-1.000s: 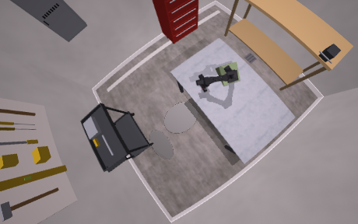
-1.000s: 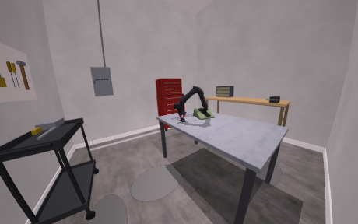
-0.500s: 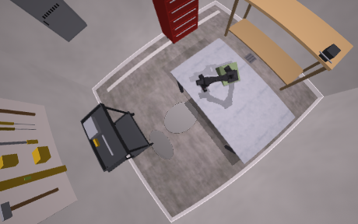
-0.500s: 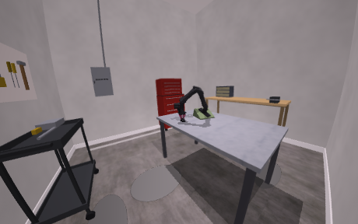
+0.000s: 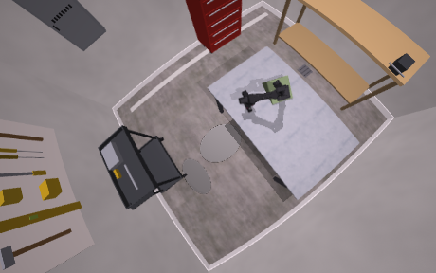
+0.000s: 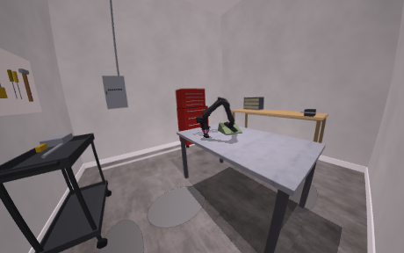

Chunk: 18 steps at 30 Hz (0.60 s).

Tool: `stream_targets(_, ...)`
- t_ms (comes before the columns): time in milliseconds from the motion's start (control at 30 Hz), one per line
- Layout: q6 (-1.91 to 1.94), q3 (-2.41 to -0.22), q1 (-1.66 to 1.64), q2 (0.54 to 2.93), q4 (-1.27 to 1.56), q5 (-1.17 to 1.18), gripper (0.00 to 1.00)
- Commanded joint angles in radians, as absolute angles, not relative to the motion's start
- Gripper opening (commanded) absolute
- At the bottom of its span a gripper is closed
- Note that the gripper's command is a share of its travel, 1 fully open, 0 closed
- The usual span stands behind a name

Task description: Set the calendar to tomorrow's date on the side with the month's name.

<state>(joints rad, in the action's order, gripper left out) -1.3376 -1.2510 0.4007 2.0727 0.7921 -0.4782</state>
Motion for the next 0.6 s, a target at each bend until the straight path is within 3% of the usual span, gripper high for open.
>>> stream_targets(0,-1.338,-1.253,0.404,2.068,0.79,-0.478,0.26)
stream_targets(300,-1.328,-1.265,0.413,2.057,0.817,-0.477,0.26)
stream_targets(567,-1.252,-1.379,0.481,1.995,1.028,-0.473,0.26)
